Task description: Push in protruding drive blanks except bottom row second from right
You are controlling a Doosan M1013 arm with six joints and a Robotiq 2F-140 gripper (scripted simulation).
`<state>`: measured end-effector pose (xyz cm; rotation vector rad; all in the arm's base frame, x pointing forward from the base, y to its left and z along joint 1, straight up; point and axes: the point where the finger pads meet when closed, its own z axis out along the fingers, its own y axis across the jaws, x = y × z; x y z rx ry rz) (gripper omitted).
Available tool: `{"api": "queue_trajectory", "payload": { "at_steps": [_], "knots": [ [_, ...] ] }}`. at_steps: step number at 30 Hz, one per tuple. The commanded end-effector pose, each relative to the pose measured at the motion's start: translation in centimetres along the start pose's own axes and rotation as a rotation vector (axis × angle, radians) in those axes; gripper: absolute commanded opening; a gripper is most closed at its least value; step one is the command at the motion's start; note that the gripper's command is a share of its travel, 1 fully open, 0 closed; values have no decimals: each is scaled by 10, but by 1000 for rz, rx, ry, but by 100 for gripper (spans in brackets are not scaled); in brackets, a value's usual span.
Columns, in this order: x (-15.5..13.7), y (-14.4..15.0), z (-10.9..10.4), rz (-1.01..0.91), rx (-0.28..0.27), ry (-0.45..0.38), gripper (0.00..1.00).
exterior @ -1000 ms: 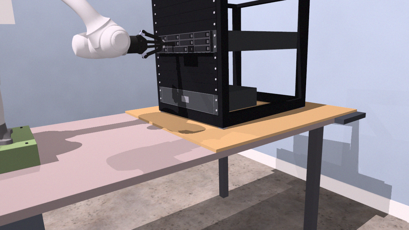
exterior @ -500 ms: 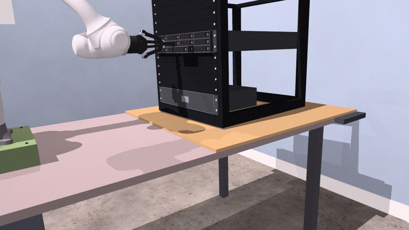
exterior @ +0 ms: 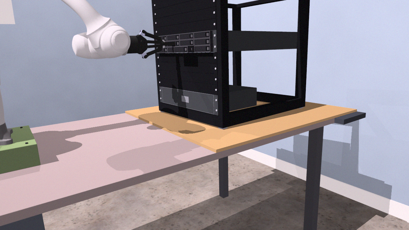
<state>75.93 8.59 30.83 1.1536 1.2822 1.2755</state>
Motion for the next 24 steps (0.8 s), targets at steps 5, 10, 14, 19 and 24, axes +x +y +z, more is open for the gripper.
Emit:
{"api": "queue_trajectory", "payload": {
  "at_steps": [5, 10, 14, 19, 24],
  "knots": [
    [1, 0, 1, 2, 2, -2, 10],
    [1, 0, -7, 2, 2, -2, 10],
    [1, 0, -26, 2, 2, -2, 10],
    [1, 0, -44, 2, 2, -2, 10],
    [1, 0, -70, 2, 2, -2, 10]
  ]
}}
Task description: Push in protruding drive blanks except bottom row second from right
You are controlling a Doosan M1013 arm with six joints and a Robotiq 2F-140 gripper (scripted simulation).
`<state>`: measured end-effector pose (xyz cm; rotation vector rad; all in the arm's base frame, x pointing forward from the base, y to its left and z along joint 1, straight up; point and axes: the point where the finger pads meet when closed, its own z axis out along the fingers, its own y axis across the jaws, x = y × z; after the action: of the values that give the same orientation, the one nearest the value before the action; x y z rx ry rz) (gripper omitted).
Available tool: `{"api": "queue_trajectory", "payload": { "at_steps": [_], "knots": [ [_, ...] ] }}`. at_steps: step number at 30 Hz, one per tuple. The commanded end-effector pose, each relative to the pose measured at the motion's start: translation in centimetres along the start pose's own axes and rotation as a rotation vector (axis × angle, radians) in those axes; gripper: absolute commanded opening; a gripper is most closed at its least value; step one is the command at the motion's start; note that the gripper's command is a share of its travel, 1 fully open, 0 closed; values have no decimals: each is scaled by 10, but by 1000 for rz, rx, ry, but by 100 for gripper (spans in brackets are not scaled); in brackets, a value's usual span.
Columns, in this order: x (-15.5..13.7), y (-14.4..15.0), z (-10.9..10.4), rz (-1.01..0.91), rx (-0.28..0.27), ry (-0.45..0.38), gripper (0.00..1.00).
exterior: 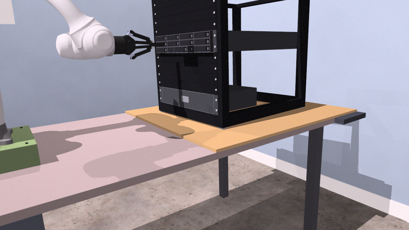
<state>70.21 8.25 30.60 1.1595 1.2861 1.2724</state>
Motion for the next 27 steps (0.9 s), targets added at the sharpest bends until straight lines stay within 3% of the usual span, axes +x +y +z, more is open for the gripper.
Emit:
{"api": "queue_trajectory", "payload": {
  "at_steps": [1, 27],
  "knots": [
    [-1, 2, -16, 1, -4, -1, 10],
    [-1, 2, -24, 1, -4, -1, 10]
  ]
}}
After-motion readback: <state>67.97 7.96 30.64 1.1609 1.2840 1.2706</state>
